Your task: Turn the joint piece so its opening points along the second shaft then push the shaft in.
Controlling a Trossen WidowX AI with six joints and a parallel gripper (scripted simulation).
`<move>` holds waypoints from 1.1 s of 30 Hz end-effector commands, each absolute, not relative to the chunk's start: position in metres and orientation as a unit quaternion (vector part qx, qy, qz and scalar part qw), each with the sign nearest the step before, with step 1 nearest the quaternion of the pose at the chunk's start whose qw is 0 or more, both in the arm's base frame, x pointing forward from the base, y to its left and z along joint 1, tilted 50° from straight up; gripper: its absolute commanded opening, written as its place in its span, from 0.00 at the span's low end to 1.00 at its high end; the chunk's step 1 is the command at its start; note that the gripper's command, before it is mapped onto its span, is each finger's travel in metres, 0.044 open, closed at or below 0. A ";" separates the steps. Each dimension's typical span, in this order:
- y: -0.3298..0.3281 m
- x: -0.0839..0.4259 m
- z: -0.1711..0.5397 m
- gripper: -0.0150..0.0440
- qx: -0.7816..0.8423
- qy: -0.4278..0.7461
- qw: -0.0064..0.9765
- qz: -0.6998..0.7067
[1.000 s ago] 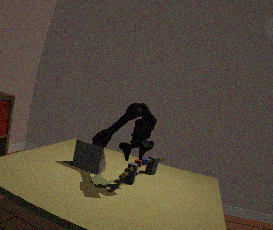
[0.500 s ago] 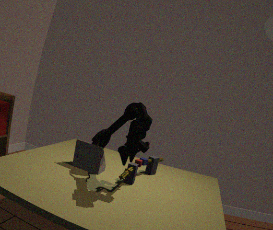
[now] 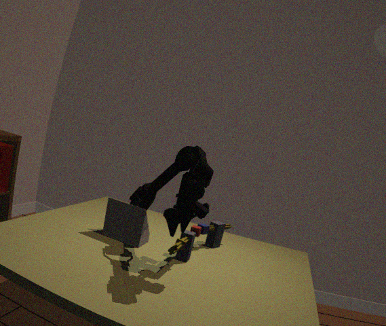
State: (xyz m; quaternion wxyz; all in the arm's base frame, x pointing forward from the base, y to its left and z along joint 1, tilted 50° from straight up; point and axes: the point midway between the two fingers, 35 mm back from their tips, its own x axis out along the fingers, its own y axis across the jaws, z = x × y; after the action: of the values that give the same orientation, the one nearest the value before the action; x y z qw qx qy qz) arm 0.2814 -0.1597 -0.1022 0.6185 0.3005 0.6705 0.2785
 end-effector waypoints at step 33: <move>-0.116 0.282 -0.140 1.00 0.560 0.747 0.317 -0.163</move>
State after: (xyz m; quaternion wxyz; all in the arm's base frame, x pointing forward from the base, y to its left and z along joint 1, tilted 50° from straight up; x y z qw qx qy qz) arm 0.2839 -0.1222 -0.1350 0.3497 0.5502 0.7480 -0.1242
